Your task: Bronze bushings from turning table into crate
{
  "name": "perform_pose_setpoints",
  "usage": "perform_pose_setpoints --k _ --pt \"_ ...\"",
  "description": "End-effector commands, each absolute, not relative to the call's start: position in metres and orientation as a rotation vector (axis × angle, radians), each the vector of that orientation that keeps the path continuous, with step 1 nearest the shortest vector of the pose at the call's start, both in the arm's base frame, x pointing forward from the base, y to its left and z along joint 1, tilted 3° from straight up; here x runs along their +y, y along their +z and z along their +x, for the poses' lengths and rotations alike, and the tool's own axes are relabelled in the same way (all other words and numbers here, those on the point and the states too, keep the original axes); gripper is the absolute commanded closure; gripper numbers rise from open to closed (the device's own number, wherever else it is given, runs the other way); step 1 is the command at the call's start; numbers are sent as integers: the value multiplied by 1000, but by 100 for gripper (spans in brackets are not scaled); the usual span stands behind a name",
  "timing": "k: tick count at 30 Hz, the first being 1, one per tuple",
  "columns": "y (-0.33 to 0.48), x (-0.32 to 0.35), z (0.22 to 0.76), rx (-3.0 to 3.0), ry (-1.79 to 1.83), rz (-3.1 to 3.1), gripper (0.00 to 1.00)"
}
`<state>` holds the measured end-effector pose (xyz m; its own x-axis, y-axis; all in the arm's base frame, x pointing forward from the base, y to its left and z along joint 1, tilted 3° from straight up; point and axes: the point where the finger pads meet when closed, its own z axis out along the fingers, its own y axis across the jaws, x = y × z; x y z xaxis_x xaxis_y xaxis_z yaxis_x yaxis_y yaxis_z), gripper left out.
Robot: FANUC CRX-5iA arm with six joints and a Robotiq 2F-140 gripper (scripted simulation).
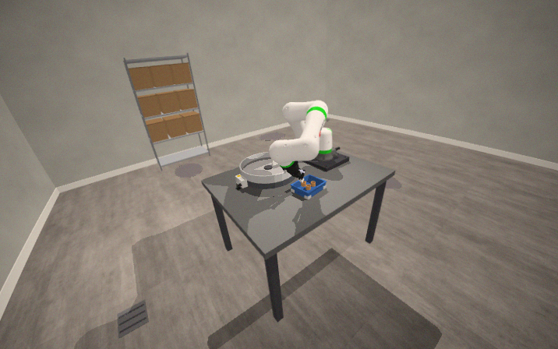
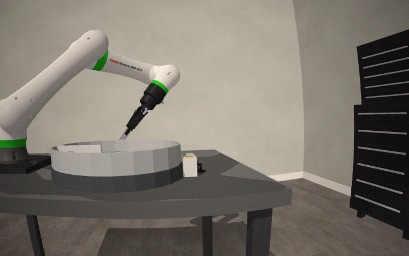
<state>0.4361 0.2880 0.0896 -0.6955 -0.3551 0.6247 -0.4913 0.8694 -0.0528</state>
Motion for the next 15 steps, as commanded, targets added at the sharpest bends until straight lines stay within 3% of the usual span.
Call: perform_pose_setpoints --k 1,15 --pt "89 288 436 -2411 286 610 100" --pt "72 288 437 -2411 286 610 100"
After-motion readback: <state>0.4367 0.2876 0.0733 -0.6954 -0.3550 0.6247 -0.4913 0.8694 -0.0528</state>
